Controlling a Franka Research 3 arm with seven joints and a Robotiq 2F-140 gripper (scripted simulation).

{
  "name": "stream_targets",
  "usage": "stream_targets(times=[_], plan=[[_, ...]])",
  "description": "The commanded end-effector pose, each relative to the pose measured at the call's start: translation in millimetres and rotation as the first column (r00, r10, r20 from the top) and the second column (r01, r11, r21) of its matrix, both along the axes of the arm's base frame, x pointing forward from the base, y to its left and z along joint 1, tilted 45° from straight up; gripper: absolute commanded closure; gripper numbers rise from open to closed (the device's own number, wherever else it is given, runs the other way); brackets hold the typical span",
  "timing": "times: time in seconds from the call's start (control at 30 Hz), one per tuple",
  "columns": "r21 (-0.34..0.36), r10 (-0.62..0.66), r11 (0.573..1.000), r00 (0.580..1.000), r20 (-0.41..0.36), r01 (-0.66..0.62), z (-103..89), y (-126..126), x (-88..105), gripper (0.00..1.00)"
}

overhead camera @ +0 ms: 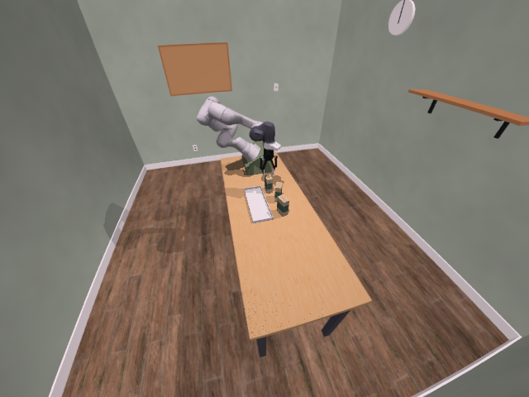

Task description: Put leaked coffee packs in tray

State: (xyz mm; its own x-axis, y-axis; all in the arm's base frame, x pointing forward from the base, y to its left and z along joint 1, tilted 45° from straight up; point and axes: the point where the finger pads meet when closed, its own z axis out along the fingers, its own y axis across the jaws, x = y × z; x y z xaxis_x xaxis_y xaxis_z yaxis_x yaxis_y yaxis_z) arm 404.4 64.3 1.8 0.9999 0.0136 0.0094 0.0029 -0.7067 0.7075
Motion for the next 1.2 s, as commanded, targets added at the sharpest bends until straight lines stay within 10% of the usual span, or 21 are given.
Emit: stream_targets(times=[0.0,1.17], plan=[[0.000,-0.002,1.000,1.000,0.003,0.002,-0.7,-1,0.4,0.47],[0.000,-0.002,1.000,1.000,0.003,0.002,-25.8,-26,1.0,0.47]])
